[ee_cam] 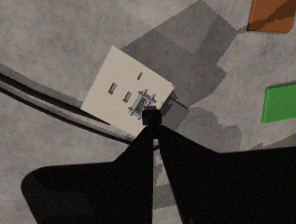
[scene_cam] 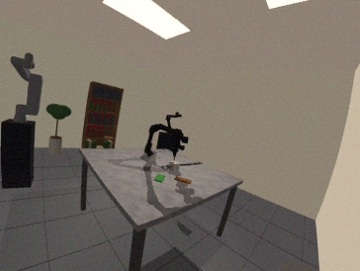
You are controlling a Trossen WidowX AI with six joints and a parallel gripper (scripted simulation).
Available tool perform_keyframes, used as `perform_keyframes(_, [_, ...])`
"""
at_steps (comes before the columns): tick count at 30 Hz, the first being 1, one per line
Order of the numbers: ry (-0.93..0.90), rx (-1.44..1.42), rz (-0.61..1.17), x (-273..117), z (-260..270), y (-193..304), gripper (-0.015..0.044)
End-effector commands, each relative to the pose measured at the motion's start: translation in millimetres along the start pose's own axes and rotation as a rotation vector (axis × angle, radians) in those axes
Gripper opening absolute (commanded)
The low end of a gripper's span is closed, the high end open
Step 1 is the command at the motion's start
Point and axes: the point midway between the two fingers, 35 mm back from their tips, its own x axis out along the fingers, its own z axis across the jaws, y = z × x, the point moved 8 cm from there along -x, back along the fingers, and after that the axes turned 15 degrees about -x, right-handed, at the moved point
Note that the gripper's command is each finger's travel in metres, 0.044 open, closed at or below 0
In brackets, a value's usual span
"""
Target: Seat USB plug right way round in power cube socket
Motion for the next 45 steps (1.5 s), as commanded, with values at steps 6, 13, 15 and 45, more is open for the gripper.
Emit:
perform_keyframes(6, [0.000, 0.225, 0.000, 0.2, 0.0, 0.0, 0.0000])
perform_keyframes(13, [0.000, 0.408, 0.000, 0.2, 0.0, 0.0, 0.0000])
perform_keyframes(15, [0.000, 0.460, 0.000, 0.2, 0.0, 0.0, 0.0000])
perform_keyframes(45, [0.000, 1.246, 0.000, 0.2, 0.0, 0.0, 0.0000])
